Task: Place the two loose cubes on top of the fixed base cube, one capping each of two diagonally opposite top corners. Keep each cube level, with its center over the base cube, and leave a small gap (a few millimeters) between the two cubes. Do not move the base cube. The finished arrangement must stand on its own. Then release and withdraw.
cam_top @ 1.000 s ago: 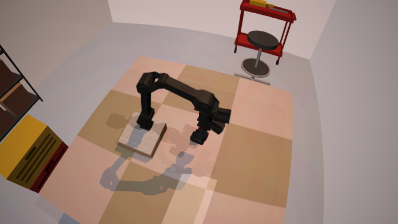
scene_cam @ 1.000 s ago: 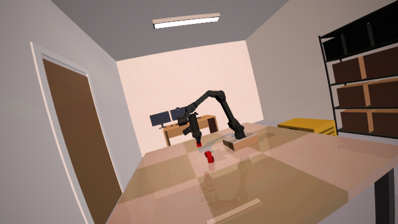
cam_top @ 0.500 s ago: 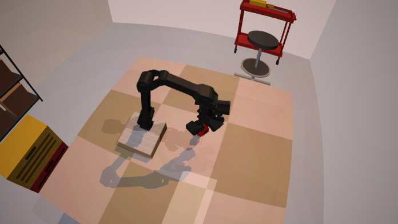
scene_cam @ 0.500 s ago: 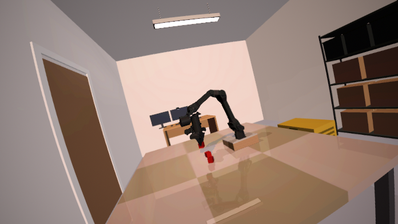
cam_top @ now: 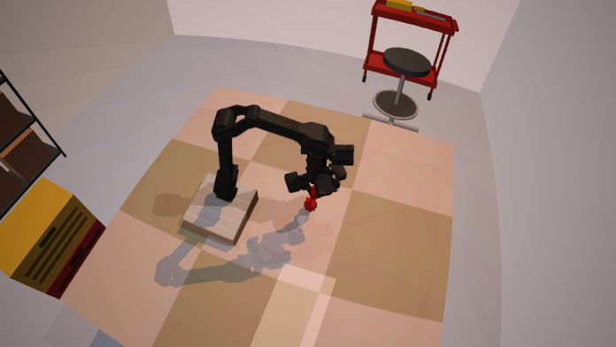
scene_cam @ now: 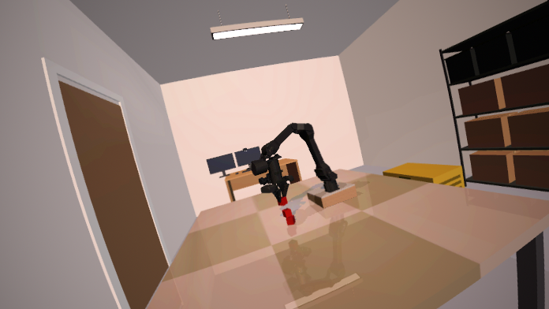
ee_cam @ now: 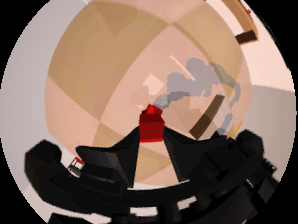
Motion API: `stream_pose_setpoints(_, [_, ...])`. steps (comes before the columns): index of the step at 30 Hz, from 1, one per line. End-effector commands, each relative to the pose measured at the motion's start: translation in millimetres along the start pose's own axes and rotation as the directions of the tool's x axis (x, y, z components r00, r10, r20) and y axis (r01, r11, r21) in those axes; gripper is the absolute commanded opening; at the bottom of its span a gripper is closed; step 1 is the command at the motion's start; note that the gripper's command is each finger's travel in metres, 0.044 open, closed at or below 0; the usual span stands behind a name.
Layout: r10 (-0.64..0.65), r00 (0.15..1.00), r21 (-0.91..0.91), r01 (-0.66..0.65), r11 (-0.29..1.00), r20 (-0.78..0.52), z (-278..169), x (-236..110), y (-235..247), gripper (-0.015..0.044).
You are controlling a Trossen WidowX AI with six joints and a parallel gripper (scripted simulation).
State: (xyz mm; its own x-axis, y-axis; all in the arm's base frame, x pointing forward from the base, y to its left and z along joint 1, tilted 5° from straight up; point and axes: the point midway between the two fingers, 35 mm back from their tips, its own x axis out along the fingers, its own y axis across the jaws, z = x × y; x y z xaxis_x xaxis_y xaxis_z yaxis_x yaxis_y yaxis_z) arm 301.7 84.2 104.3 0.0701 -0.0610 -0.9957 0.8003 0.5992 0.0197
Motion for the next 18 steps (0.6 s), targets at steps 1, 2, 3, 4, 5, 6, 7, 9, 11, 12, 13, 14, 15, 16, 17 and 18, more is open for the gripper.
stream_pose_setpoints(1, [-0.007, 1.000, 0.082, 0.007, 0.997, 0.001, -8, 2, -1, 0.0105])
stream_pose_setpoints(2, [-0.007, 1.000, 0.110, 0.007, 0.994, 0.001, -10, 2, 0, 0.0105])
stream_pose_setpoints(3, [-0.007, 1.000, 0.137, 0.007, 0.991, 0.001, -12, 3, 0, 0.0105])
stream_pose_setpoints(4, [-0.007, 1.000, 0.164, 0.007, 0.986, 0.001, -15, 3, 0, 0.0105])
stream_pose_setpoints(5, [-0.007, 1.000, 0.191, 0.007, 0.982, 0.001, -17, 3, 0, 0.0105])
stream_pose_setpoints(6, [-0.007, 1.000, 0.217, 0.007, 0.976, 0.001, -19, 3, 1, 0.0105])
stream_pose_setpoints(7, [-0.007, 1.000, 0.244, 0.006, 0.970, 0.001, -22, 3, 1, 0.0105])
stream_pose_setpoints(9, [-0.007, 1.000, 0.296, 0.006, 0.955, 0.001, -26, 3, 1, 0.0105])
stream_pose_setpoints(11, [-0.007, 1.000, 0.348, 0.006, 0.937, 0.001, -31, 4, 2, 0.0105])
stream_pose_setpoints(12, [-0.007, 1.000, 0.369, 0.006, 0.929, 0.001, -32, 4, 2, 0.0105])
stream_pose_setpoints(13, [-0.007, 1.000, 0.382, 0.006, 0.924, 0.001, -34, 4, 2, 0.0105])
stream_pose_setpoints(14, [-0.007, 1.000, 0.386, 0.006, 0.923, 0.001, -34, 4, 2, 0.0105])
stream_pose_setpoints(15, [-0.007, 1.000, 0.386, 0.006, 0.923, 0.001, -34, 4, 2, 0.0105])
stream_pose_setpoints(16, [-0.007, 1.000, 0.386, 0.006, 0.922, 0.001, -34, 4, 2, 0.0105])
stream_pose_setpoints(17, [-0.006, 1.000, 0.388, 0.006, 0.922, 0.000, -34, 6, 2, 0.0105])
stream_pose_setpoints(18, [-0.006, 1.000, 0.391, 0.006, 0.920, -0.002, -34, 8, 2, 0.0105])
